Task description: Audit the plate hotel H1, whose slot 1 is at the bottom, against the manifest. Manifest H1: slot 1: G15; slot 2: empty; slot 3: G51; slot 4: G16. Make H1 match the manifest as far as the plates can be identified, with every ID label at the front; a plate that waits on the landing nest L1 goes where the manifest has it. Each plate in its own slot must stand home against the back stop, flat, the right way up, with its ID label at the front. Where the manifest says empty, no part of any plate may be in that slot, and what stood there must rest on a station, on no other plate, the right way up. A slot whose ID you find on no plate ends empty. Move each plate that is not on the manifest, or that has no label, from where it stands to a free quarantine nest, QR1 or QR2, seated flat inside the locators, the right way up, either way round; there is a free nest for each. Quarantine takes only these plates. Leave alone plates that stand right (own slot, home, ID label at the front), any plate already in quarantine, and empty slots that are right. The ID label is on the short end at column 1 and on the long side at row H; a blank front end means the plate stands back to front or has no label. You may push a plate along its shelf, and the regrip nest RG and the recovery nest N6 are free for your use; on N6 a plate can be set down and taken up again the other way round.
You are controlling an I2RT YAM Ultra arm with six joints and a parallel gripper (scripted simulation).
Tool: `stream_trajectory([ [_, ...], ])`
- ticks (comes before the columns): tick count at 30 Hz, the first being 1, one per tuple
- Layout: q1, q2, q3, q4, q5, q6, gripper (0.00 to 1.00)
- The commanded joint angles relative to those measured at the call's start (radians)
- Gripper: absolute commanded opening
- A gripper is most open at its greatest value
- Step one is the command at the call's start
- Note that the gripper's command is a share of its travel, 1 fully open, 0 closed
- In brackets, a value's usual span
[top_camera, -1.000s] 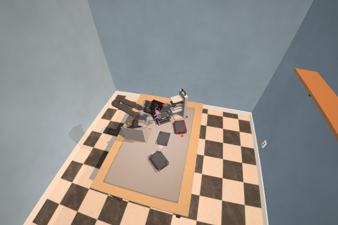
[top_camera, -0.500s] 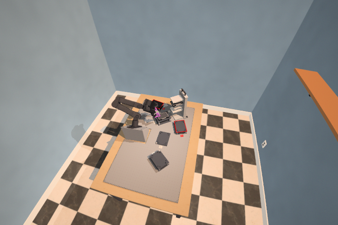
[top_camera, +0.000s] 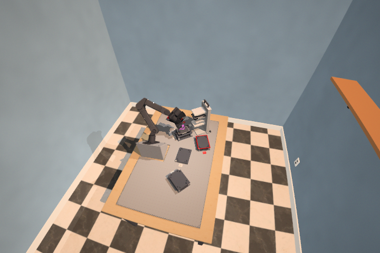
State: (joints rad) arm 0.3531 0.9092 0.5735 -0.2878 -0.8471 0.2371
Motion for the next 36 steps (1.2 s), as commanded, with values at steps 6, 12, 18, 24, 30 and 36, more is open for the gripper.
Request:
stream_trajectory([
  [6, 0.031, 0.232, 0.268, -0.34, 0.004, -0.223, 1.0],
  [12, 0.039, 0.371, 0.45, -0.598, 0.02, -0.377, 1.0],
  [18, 0.053, 0.489, 0.595, -0.788, 0.053, -0.489, 1.0],
  [24, 0.043, 0.532, 0.64, -0.842, 0.066, -0.524, 1.0],
  [30, 0.069, 0.527, 0.598, -0.829, 0.07, -0.516, 1.0],
  [36, 0.073, 0.526, 0.577, -0.774, 0.073, -0.485, 1.0],
])
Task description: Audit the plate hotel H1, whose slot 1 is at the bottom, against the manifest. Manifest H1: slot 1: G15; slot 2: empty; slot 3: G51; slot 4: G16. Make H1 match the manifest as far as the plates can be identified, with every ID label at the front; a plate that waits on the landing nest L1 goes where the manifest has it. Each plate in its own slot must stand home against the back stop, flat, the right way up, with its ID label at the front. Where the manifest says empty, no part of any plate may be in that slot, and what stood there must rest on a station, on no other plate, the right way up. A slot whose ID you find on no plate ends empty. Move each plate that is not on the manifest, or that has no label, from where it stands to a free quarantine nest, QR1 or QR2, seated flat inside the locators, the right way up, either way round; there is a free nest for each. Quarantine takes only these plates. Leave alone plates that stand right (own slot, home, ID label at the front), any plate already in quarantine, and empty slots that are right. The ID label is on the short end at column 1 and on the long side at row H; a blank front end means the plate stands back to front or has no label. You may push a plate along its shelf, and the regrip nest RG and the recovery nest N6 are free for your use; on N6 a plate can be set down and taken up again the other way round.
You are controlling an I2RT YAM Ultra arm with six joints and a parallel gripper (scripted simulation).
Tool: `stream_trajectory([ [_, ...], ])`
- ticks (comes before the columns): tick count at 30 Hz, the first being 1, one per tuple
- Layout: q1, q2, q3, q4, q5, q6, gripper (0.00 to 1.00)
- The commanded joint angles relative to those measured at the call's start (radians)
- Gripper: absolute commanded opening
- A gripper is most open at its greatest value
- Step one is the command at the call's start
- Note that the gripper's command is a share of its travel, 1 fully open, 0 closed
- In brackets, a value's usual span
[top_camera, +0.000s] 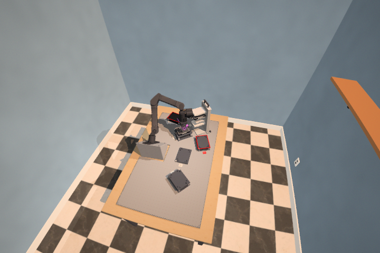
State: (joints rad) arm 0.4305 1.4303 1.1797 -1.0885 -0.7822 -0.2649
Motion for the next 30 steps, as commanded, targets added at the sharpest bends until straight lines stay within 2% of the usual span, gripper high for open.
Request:
stream_trajectory([
  [1, 0.01, 0.005, -0.033, 0.033, 0.009, 0.021, 1.0],
  [13, 0.054, 0.017, -0.078, 0.121, 0.02, 0.08, 1.0],
  [16, 0.039, 0.018, -0.082, 0.129, 0.021, 0.086, 1.0],
  [30, 0.107, 0.026, -0.129, 0.229, 0.036, 0.151, 1.0],
])
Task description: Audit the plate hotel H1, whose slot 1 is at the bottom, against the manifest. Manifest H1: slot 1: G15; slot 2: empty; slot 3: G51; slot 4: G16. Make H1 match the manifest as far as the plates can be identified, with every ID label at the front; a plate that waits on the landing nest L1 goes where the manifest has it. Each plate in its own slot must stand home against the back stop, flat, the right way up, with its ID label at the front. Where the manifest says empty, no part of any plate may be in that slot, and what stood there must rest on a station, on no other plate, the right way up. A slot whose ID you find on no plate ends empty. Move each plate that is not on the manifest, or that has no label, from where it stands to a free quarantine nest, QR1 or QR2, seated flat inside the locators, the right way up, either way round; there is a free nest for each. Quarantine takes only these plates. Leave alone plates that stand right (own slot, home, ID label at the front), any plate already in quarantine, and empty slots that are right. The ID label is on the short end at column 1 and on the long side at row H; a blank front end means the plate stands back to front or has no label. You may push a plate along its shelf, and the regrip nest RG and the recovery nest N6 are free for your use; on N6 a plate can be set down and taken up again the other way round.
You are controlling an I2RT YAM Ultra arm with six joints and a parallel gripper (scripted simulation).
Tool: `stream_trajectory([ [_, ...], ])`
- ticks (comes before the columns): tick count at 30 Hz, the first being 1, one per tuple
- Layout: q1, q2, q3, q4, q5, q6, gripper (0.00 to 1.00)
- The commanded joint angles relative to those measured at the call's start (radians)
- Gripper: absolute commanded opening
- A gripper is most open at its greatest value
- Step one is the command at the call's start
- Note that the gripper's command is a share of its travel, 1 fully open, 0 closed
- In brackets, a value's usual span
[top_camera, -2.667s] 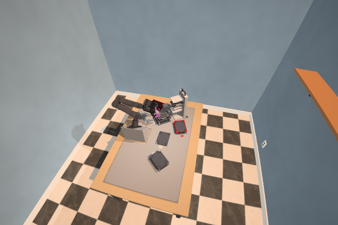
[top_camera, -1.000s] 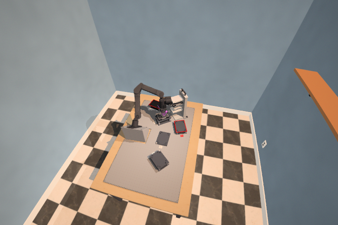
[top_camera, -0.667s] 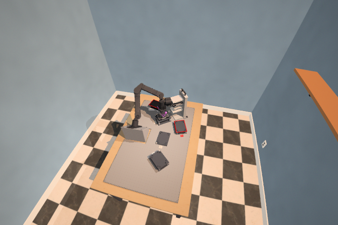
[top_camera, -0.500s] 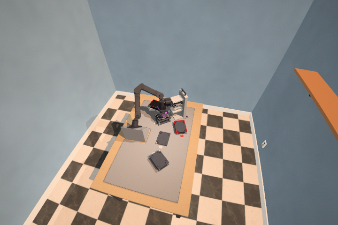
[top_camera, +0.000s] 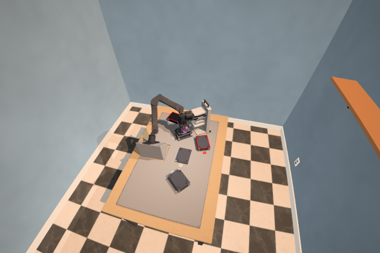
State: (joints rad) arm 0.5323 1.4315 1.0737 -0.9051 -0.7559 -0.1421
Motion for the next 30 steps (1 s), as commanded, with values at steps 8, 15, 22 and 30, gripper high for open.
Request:
stream_trajectory([
  [8, 0.026, 0.032, -0.041, 0.09, 0.017, 0.055, 1.0],
  [15, 0.05, 0.041, -0.061, 0.139, 0.025, 0.086, 1.0],
  [22, 0.06, 0.048, -0.073, 0.172, 0.031, 0.105, 1.0],
  [30, 0.056, 0.031, -0.052, 0.162, 0.025, 0.101, 0.86],
])
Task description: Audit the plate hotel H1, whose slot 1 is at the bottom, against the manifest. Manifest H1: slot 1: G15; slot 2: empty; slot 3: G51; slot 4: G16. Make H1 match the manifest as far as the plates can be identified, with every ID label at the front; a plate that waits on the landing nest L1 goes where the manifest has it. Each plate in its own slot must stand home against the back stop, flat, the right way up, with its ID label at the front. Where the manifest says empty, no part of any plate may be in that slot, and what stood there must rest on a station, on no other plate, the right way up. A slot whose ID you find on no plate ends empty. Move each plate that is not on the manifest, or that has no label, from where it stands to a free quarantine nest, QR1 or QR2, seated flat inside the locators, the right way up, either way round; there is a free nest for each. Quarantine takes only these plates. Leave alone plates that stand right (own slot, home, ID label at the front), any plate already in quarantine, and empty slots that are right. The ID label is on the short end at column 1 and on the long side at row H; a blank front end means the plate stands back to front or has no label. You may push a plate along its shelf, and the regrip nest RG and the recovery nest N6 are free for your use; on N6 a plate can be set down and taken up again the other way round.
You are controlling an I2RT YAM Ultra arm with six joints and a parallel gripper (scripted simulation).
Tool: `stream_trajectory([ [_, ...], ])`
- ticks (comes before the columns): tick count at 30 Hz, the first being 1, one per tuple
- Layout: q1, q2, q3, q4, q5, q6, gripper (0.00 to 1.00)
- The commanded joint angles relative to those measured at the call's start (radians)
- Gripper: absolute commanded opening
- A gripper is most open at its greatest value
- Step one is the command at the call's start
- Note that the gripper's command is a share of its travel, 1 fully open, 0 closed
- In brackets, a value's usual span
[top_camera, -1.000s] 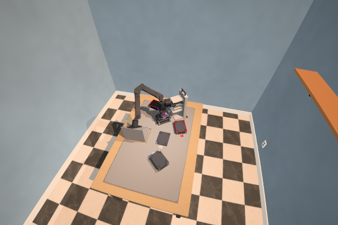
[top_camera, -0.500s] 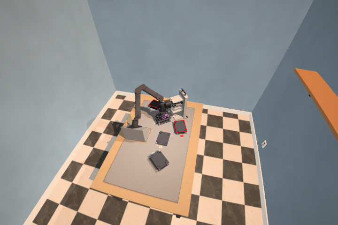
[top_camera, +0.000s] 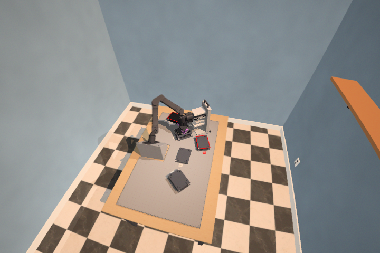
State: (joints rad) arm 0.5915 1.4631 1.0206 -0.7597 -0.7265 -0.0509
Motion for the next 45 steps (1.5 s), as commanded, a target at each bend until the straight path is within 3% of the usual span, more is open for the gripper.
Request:
stream_trajectory([
  [1, -0.003, 0.0, 0.001, 0.017, -0.004, 0.01, 0.86],
  [19, -0.012, 0.016, 0.001, 0.023, -0.012, 0.013, 0.86],
  [27, -0.029, -0.027, 0.033, -0.029, -0.016, -0.015, 0.86],
  [45, -0.07, -0.04, 0.069, -0.113, -0.03, -0.067, 0.86],
])
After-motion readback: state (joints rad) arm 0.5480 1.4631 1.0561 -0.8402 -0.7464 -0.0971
